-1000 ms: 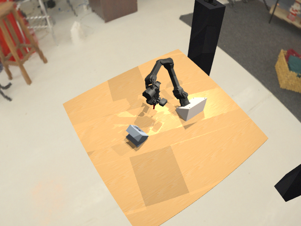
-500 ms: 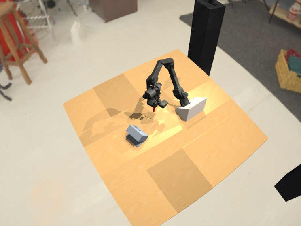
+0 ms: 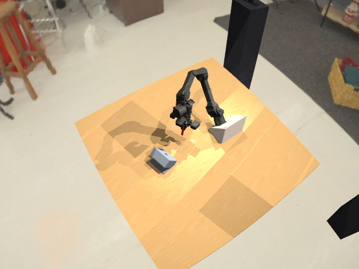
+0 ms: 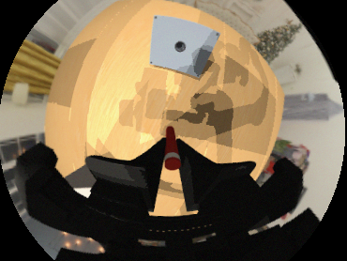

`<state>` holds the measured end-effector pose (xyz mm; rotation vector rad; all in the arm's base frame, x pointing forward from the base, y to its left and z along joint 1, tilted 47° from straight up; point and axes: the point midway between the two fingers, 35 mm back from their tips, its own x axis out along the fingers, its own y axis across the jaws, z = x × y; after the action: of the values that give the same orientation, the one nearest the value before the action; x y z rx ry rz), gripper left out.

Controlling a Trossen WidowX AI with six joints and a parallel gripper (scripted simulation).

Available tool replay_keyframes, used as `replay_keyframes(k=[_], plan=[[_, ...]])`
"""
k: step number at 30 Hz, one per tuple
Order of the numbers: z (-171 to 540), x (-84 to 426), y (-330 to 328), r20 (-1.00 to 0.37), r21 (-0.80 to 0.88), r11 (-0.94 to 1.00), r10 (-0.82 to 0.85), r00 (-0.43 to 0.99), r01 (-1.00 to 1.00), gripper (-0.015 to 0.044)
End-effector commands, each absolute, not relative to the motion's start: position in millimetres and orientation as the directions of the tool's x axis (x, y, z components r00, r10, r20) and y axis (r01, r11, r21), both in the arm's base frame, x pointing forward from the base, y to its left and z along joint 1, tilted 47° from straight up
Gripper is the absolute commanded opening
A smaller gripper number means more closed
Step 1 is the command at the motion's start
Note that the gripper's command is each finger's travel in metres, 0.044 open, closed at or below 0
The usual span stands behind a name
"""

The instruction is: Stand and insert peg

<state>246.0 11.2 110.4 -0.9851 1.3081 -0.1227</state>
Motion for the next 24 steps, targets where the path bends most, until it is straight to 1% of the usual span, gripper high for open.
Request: replay_keyframes(k=[1, 24], plan=[[107, 248, 14, -0.751, -0.659, 0.609, -0.568, 0.337, -0.442, 0.0], [95, 261, 25, -0.741, -0.67, 0.587, -0.494, 0.455, -0.455, 0.0]])
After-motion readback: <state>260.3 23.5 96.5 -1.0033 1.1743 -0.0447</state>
